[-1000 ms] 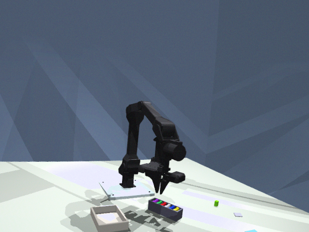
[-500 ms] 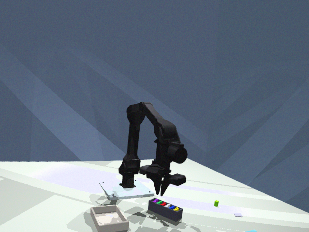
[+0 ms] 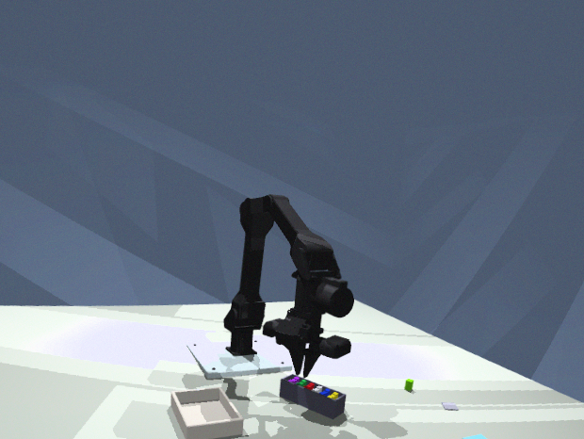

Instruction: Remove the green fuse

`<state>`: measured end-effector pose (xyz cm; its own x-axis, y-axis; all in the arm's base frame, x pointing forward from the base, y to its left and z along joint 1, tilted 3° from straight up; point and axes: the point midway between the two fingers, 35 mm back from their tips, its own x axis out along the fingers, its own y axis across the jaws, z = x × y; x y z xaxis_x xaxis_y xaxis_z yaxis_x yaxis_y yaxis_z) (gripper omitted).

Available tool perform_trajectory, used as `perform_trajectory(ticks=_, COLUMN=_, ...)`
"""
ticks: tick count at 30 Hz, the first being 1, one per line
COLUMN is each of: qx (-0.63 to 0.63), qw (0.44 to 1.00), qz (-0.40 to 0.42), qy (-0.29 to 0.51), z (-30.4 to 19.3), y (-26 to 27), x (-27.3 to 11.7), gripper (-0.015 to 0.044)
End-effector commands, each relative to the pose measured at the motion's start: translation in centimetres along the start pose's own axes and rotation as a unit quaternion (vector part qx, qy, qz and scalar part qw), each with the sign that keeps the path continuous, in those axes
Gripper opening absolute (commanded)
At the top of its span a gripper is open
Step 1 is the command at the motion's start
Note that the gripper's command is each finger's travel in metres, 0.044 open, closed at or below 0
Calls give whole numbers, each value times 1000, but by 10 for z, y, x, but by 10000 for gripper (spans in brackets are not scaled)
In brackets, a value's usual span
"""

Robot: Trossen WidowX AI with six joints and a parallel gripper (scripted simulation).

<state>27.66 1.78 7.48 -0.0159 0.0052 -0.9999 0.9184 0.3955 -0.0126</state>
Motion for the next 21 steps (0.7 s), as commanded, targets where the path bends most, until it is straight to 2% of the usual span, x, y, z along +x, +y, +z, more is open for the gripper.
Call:
perform_trajectory(ticks=1, qx=2, qw=1000, qz=-4, qy=5, z=-2, y=-1, x=7, gripper=74)
perform_trajectory(ticks=21, qx=2, qw=1000, qz=-4, qy=5, z=-2, y=-1, x=13, gripper=74)
